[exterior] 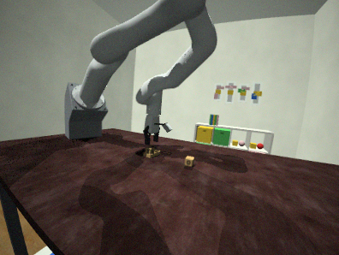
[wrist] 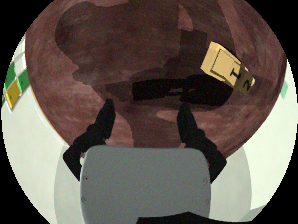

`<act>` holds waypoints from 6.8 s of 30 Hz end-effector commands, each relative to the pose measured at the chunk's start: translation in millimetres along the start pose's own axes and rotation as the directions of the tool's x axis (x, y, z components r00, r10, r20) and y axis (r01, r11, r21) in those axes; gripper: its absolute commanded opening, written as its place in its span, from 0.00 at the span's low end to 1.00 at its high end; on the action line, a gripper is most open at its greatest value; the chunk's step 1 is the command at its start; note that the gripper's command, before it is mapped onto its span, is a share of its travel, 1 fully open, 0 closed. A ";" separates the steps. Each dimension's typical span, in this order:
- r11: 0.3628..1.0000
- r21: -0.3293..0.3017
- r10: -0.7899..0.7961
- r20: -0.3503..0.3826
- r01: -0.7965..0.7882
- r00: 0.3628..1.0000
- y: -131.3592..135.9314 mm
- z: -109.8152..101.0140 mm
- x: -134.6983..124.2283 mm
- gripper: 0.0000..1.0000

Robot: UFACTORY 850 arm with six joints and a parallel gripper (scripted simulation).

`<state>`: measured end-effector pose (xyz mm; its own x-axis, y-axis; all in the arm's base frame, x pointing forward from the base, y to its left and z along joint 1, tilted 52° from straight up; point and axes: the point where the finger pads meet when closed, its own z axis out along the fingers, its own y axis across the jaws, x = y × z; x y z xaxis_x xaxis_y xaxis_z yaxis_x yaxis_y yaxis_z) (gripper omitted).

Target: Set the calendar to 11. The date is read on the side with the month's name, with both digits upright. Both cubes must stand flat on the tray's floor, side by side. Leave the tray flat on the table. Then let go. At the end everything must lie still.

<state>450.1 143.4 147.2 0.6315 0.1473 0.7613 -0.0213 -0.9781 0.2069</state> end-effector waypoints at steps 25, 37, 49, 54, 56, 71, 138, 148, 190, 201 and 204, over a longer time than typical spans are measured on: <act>1.000 0.000 0.000 0.000 0.000 1.000 -0.1 -0.2 0.0 1.00; 1.000 0.000 0.000 0.000 0.000 1.000 -0.1 -0.5 0.0 1.00; 1.000 0.000 0.000 0.000 0.000 1.000 -0.1 -31.8 0.0 1.00; 1.000 0.000 0.000 0.000 0.000 1.000 -0.1 -52.1 0.0 1.00; 1.000 0.000 0.000 0.000 0.000 1.000 -0.1 -56.8 0.0 1.00; 1.000 0.000 0.000 0.000 0.000 1.000 -0.1 -60.2 0.0 1.00; 0.988 0.000 0.152 -0.001 -0.152 0.988 126.2 -81.9 67.5 0.49; 0.988 0.000 0.153 0.000 -0.153 0.988 126.2 -75.1 67.6 0.49; 0.988 0.000 0.153 0.000 -0.153 0.988 126.5 -32.1 67.9 0.49; 0.988 0.000 0.153 0.000 -0.153 0.988 126.5 -32.1 67.9 0.49; 0.988 0.000 0.153 0.000 -0.153 0.988 126.5 -32.1 67.9 0.49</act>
<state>465.5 34.3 244.6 0.6210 -0.0037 0.7838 -0.1173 -0.9892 0.0882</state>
